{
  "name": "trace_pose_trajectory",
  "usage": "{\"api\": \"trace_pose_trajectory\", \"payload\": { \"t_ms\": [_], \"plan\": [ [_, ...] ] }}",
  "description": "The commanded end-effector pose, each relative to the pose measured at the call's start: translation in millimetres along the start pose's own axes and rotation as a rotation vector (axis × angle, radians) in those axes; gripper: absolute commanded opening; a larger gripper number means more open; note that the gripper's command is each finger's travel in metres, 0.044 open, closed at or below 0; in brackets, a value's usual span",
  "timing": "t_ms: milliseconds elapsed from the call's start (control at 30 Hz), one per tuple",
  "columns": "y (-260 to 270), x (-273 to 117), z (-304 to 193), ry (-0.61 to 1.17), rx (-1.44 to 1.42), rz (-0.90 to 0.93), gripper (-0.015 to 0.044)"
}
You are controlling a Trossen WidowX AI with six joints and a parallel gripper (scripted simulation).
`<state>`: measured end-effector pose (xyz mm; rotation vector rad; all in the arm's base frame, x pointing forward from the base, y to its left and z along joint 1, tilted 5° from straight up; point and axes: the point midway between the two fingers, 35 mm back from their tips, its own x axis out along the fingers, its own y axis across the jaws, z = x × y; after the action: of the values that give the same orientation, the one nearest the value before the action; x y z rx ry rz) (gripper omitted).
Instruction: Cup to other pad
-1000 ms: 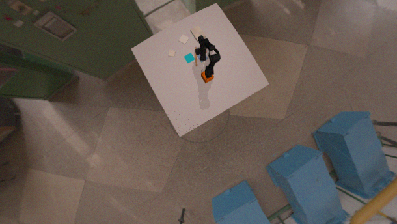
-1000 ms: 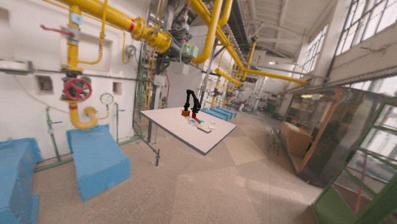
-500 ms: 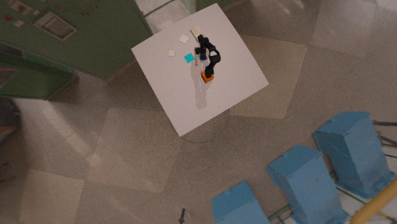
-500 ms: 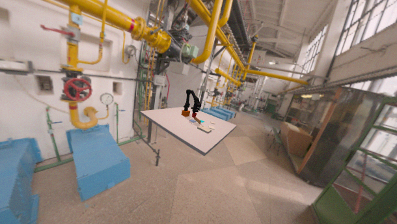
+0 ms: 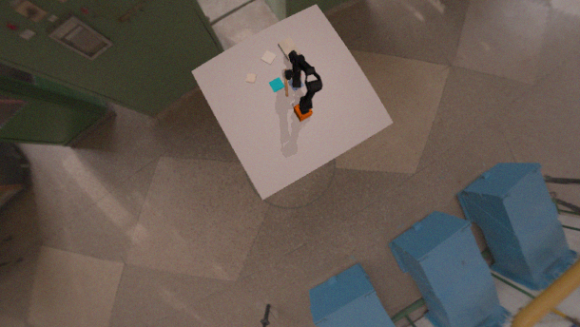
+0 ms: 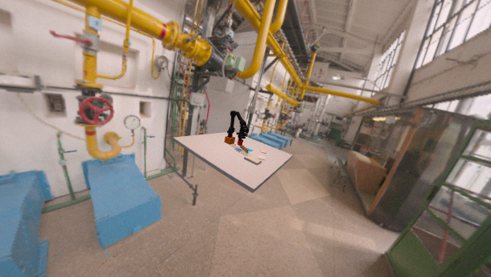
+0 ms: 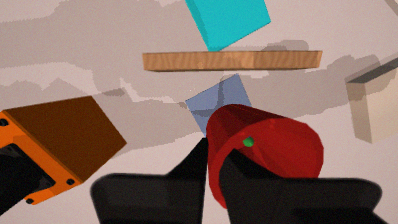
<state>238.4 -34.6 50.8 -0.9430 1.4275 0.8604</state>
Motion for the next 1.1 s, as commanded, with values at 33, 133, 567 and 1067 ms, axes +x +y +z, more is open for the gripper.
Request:
{"api": "trace_pose_trajectory", "payload": {
  "t_ms": [33,133,567,1067],
  "plan": [
    [-0.2,-0.3,6.2,0.000,0.003,-0.001,0.0000],
    [0.0,-0.5,11.8,0.000,0.004,-0.002,0.0000],
    [1.7,-1.2,36.6,-0.001,0.005,-0.003,0.0000],
    [3.6,-2.4,67.7,-0.004,0.006,-0.003,0.0000]
  ]
}}
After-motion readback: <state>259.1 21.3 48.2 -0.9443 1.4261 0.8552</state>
